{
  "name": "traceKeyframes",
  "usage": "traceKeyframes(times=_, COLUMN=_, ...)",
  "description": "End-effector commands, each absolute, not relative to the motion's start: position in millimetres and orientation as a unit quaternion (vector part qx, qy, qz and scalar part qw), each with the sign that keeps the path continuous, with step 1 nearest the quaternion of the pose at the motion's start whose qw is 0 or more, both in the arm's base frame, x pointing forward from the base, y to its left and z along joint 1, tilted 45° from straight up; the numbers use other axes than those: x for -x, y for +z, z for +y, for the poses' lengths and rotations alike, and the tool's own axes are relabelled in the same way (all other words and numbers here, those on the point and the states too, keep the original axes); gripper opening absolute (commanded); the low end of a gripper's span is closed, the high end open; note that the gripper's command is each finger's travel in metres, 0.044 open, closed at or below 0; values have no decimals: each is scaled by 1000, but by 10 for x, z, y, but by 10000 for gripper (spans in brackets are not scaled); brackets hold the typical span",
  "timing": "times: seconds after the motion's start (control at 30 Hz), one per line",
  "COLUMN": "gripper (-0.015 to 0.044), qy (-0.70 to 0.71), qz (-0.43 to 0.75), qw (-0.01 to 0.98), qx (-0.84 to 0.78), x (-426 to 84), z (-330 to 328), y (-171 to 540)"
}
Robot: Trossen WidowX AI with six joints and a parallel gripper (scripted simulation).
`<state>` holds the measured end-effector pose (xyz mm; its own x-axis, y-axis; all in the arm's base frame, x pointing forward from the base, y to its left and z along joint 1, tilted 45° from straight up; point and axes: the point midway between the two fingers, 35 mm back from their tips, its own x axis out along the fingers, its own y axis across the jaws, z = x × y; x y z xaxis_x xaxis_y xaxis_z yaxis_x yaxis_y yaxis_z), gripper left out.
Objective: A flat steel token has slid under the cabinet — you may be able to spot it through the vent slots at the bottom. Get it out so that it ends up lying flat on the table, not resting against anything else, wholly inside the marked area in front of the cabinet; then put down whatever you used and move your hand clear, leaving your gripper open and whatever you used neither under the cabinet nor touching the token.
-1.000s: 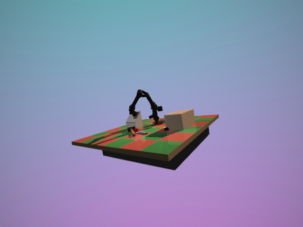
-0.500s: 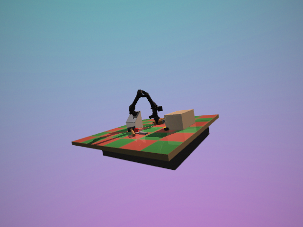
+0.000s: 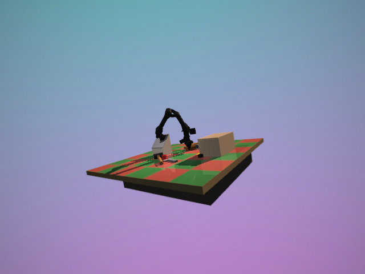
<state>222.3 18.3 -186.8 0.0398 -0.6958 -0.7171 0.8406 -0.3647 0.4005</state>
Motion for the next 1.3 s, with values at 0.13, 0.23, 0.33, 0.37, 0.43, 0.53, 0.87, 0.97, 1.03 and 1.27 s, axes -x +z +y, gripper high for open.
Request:
traceKeyframes(times=0.13, gripper=0, qy=-683, qz=105, qw=575, qx=-438, x=-2245, z=205, y=-1871)
traceKeyframes(times=0.23, gripper=0, qy=-681, qz=114, qw=580, qx=-431, x=-2245, z=206, y=-1871)
traceKeyframes(times=0.33, gripper=0, qy=-680, qz=122, qw=586, qx=-424, x=-2245, z=206, y=-1872)
traceKeyframes(times=0.37, gripper=0, qy=-680, qz=125, qw=587, qx=-422, x=-2245, z=206, y=-1872)
traceKeyframes(times=0.43, gripper=0, qy=-679, qz=130, qw=591, qx=-417, x=-2245, z=206, y=-1872)
traceKeyframes(times=0.53, gripper=0, qy=-677, qz=138, qw=596, qx=-410, x=-2245, z=206, y=-1872)
traceKeyframes(times=0.87, gripper=0, qy=-678, qz=135, qw=594, qx=-412, x=-2245, z=209, y=-1874)
traceKeyframes(times=0.97, gripper=0, qy=-679, qz=128, qw=589, qx=-419, x=-2245, z=215, y=-1881)
traceKeyframes(times=1.03, gripper=0, qy=-680, qz=123, qw=587, qx=-422, x=-2244, z=221, y=-1886)
traceKeyframes(times=1.27, gripper=0, qy=-683, qz=107, qw=576, qx=-436, x=-2243, z=238, y=-1902)
